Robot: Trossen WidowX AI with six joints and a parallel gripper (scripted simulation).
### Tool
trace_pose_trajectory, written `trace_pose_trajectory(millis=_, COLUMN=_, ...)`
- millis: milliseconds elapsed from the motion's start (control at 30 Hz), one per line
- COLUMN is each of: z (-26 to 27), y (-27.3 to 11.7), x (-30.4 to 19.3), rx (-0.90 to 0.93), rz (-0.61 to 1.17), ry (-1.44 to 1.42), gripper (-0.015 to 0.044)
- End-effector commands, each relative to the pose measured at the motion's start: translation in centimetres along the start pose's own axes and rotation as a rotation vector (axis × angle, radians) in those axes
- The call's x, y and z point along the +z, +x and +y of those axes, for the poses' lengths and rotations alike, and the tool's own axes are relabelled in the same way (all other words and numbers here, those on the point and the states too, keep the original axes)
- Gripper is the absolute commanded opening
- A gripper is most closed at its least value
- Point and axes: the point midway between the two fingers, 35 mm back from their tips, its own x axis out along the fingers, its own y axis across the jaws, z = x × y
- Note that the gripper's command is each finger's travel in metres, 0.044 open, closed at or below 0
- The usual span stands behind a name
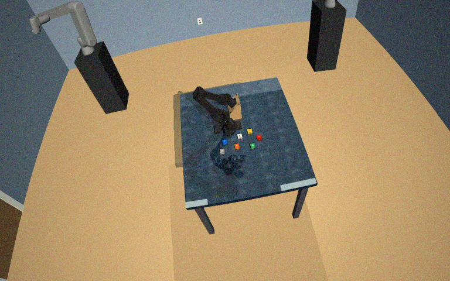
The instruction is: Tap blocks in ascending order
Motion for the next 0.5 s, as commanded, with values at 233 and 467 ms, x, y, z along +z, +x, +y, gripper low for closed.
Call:
trace_pose_trajectory(millis=233, z=4.2, y=2.6, x=2.9, rx=0.005, rz=0.005, ry=0.007, gripper=0.002)
trace_pose_trajectory(millis=467, z=4.0, y=8.3, x=2.7, rx=0.0, rz=0.005, ry=0.007, gripper=0.002)
